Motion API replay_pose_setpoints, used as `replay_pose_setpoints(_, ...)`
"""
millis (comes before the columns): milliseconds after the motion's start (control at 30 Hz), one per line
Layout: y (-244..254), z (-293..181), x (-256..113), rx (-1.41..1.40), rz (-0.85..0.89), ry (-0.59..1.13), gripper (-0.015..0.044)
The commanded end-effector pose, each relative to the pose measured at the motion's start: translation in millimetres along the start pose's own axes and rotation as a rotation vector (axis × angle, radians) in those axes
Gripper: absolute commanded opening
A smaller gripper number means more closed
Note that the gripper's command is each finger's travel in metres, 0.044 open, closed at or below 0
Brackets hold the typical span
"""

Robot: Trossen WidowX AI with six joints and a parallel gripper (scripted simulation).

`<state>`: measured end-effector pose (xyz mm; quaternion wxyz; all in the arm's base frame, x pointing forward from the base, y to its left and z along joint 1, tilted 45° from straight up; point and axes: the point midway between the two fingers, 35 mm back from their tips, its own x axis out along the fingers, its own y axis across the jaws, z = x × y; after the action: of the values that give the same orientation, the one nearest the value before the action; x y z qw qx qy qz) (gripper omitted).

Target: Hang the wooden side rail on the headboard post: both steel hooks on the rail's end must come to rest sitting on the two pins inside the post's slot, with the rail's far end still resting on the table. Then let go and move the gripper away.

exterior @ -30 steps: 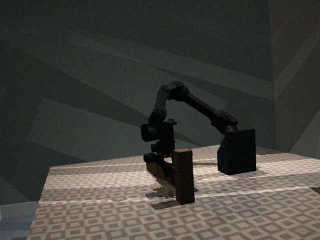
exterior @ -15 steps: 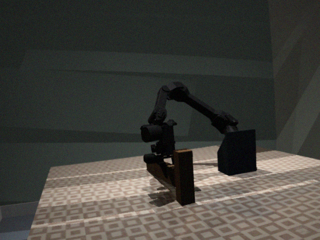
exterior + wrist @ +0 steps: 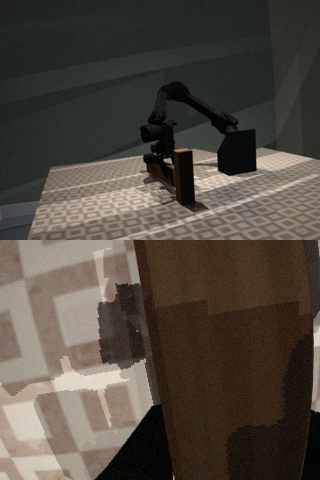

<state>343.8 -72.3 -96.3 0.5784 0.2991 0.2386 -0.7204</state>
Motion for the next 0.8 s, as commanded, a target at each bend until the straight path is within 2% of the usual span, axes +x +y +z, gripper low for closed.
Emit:
replay_pose_setpoints(0,3.7,-4.1,-6.2,-0.003,0.015,0.007,0.0000)
replay_pose_setpoints(767,3.7,-6.5,-5.4,-0.003,0.016,0.007,0.0000)
